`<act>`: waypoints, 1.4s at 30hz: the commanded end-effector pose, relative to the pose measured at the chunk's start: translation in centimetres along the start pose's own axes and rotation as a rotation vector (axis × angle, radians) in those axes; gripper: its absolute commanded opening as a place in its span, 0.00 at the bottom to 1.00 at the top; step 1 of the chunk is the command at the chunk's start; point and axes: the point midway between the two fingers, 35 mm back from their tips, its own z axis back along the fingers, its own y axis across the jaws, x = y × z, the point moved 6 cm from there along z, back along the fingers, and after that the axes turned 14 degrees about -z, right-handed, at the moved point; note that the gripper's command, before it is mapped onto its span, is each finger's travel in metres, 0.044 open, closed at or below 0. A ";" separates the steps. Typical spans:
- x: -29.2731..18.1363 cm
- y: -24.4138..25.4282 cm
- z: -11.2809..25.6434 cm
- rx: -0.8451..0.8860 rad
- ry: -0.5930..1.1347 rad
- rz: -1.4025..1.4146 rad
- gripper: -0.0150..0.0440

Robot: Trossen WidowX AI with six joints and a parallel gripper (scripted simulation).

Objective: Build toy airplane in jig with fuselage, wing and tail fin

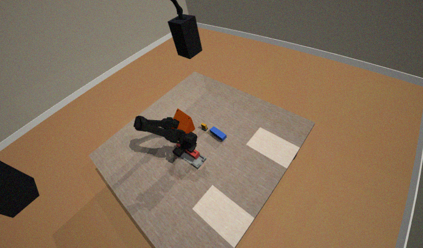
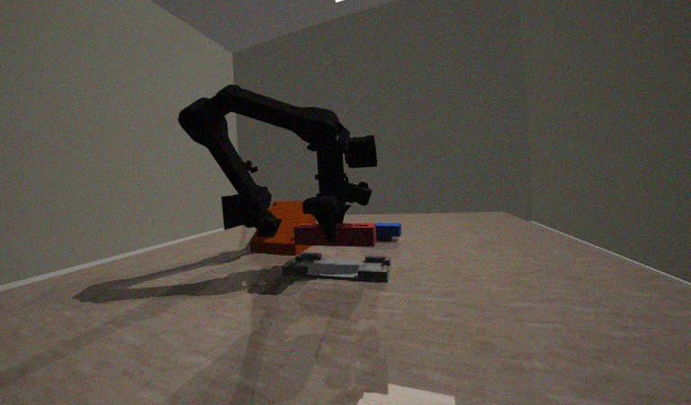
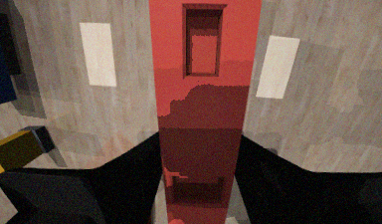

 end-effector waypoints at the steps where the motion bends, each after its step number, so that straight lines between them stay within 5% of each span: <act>1: 0.0 -0.1 0.1 -0.002 -0.007 0.001 0.59; 42: 0.1 -0.2 -3.6 -0.003 -0.008 0.001 0.59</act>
